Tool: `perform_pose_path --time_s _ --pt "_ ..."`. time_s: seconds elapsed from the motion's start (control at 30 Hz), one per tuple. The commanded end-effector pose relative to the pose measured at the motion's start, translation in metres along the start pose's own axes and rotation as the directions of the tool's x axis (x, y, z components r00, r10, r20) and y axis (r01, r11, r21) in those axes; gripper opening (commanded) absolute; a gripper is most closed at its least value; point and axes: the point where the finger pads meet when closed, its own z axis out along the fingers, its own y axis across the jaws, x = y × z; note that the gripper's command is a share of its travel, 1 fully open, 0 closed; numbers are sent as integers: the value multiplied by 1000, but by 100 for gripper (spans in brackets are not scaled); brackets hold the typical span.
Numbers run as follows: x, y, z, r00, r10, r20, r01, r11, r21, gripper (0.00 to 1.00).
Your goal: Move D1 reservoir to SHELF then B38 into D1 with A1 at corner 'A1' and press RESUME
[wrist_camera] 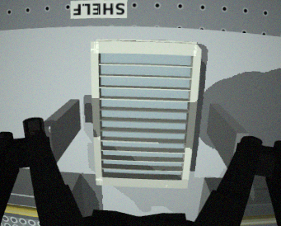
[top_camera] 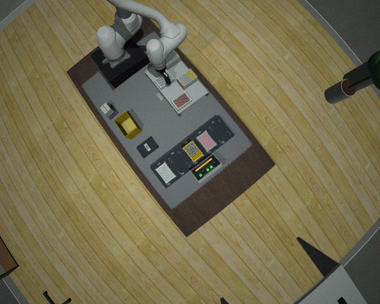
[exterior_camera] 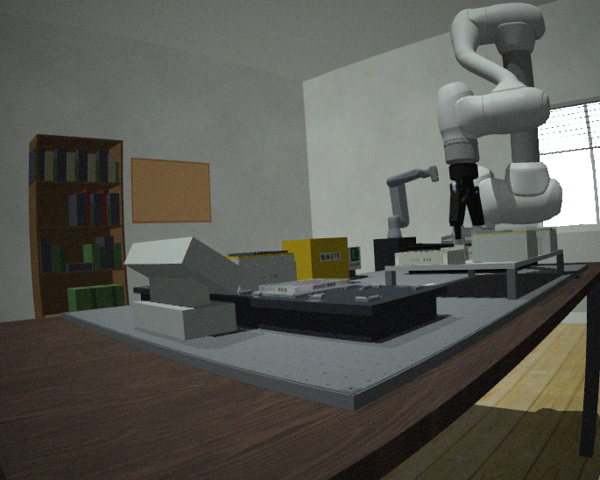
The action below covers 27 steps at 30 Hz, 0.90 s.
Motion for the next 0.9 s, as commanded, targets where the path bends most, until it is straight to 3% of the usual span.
perform_pose_path --time_s 0.0,0.57,0.6,0.87 --pt "0 0 3 1000 0 0 0 1000 0 77" --pt "0 0 9 1000 0 0 0 1000 0 77" --pt "0 0 9 1000 0 0 0 1000 0 0" --pt "0 0 9 1000 0 0 0 1000 0 0"
